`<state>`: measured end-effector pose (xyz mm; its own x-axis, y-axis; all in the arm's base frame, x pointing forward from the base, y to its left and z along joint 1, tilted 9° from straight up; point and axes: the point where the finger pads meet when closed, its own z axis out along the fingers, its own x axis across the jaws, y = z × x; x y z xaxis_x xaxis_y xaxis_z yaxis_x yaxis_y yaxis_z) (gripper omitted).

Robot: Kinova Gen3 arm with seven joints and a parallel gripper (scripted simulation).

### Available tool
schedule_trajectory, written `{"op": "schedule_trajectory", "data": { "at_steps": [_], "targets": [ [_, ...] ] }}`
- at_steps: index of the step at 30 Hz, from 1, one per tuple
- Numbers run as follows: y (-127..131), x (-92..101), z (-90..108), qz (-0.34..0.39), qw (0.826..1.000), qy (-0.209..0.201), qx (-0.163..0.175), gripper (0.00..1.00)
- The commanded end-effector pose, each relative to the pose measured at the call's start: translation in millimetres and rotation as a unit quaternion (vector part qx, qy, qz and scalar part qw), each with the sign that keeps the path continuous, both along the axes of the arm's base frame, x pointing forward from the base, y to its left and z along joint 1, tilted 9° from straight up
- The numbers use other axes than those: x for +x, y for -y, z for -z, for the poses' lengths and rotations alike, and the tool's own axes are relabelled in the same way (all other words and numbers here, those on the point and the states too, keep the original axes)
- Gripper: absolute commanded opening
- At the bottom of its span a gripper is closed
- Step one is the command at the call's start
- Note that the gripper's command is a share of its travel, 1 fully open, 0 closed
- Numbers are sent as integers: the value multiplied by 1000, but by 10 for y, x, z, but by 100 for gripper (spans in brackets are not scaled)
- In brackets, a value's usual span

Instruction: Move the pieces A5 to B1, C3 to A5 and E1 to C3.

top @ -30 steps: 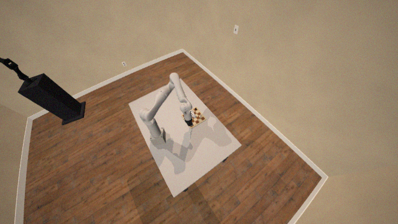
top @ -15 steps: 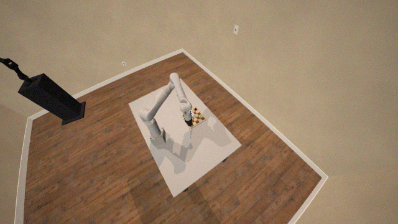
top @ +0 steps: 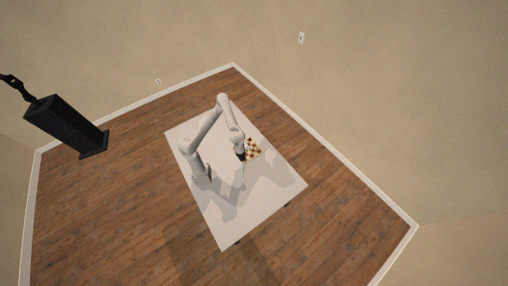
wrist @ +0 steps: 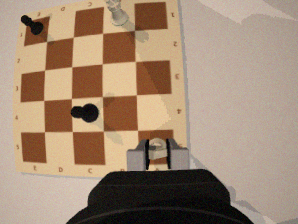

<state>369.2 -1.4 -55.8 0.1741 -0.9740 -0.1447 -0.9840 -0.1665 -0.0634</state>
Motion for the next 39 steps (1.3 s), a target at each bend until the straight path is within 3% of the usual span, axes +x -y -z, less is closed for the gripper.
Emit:
{"op": "schedule_trajectory", "data": {
  "at_steps": [1,11,12,16,17,19,20,22,23,25,26,39],
  "targets": [
    [1,4,-5,0,1000,1,0,0],
    [1,4,-5,0,1000,1,0,0],
    [1,4,-5,0,1000,1,0,15],
    [1,4,-5,0,1000,1,0,15],
    [1,4,-5,0,1000,1,0,30],
    [1,4,-5,0,1000,1,0,30],
    [1,4,-5,0,1000,1,0,45],
    [1,4,-5,0,1000,1,0,45],
    [1,4,-5,0,1000,1,0,60],
    [1,4,-5,0,1000,1,0,60],
    [1,4,-5,0,1000,1,0,76],
    [2,4,-13,0,1000,1,0,76]
  ]
}}
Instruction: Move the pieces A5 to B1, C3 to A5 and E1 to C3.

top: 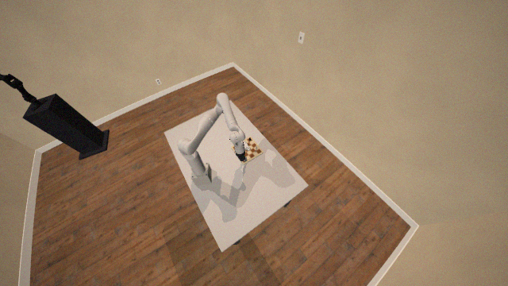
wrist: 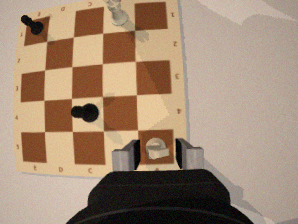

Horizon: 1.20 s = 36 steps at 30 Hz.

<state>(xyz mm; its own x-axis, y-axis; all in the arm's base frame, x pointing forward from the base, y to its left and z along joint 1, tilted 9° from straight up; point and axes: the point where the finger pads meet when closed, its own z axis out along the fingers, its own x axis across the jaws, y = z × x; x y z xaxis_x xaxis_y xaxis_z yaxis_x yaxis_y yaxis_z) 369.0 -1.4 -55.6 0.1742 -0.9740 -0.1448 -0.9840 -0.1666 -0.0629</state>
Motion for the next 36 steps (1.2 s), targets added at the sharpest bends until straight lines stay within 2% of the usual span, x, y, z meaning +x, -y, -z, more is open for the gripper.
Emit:
{"op": "schedule_trajectory", "data": {
  "at_steps": [1,7,9,22,31,32,36],
  "targets": [
    [3,5,-20,0,1000,1,0,76],
    [29,-1,-191,0,1000,1,0,76],
    [29,-1,-191,0,1000,1,0,76],
    [126,-26,-814,0,1000,1,0,76],
    [138,-29,-892,0,1000,1,0,76],
    [138,-29,-892,0,1000,1,0,100],
    [138,-29,-892,0,1000,1,0,100]
  ]
}}
